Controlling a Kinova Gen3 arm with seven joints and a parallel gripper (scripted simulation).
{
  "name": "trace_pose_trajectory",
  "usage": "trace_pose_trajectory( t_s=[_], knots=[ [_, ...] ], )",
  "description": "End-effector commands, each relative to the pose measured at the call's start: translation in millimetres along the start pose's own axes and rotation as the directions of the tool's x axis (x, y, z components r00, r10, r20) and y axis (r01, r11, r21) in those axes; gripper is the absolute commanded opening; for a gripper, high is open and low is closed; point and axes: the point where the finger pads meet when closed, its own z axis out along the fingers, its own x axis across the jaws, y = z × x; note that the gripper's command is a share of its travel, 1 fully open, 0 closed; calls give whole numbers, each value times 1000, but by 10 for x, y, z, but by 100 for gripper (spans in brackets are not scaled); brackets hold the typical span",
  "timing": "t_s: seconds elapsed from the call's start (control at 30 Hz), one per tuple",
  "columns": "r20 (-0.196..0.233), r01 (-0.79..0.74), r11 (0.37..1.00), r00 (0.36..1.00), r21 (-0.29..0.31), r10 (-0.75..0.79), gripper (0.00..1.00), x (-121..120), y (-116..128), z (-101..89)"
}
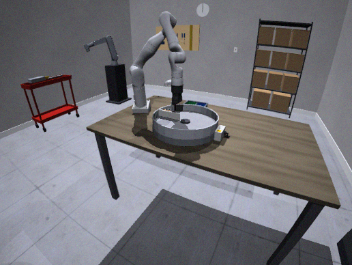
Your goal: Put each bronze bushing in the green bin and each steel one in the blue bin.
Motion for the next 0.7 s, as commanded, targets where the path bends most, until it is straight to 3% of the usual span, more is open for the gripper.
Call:
trace_pose_trajectory(
  t_s=[0.0, 0.67],
  knots=[
    [3, -7, 1000, 1000, 3, 7, 45, -31, -8, 10],
    [3, -7, 1000, 1000, 3, 7, 45, -30, -8, 117]
  ],
)
